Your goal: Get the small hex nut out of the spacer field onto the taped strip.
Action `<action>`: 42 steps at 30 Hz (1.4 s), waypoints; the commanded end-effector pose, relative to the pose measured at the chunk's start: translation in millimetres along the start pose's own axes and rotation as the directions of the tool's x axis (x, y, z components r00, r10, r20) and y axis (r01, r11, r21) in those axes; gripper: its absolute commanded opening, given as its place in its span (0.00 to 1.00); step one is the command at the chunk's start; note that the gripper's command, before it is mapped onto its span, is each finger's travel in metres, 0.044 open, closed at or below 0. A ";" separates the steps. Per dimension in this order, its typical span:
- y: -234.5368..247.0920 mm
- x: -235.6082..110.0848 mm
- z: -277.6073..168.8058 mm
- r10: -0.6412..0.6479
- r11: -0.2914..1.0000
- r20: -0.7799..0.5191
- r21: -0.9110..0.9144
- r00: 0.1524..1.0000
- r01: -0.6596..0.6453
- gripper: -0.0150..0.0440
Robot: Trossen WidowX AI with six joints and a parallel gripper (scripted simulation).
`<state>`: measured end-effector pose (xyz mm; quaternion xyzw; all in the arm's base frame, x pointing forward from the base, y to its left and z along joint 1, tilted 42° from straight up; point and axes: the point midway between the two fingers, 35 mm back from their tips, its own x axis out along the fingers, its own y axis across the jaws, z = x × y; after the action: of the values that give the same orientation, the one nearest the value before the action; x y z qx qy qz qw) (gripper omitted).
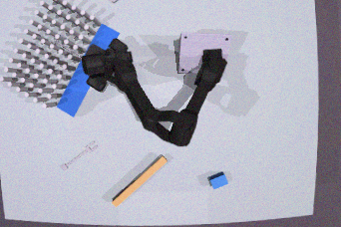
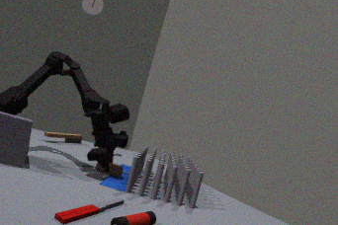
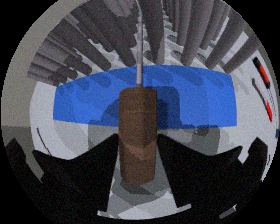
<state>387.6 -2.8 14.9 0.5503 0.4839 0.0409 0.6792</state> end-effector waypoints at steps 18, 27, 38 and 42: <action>-1.9 -2.0 -8.3 -0.004 1.000 -0.006 0.013 1.000 0.004 0.25; -1.6 -4.4 -13.3 -0.003 1.000 -0.006 0.012 1.000 0.004 0.25; -1.4 -7.2 -19.7 -0.003 1.000 -0.006 0.012 1.000 0.004 0.25; -1.4 -8.2 -22.0 -0.004 1.000 -0.006 0.013 1.000 0.004 0.25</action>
<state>370.1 6.6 21.2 0.5519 0.4865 0.0419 0.6760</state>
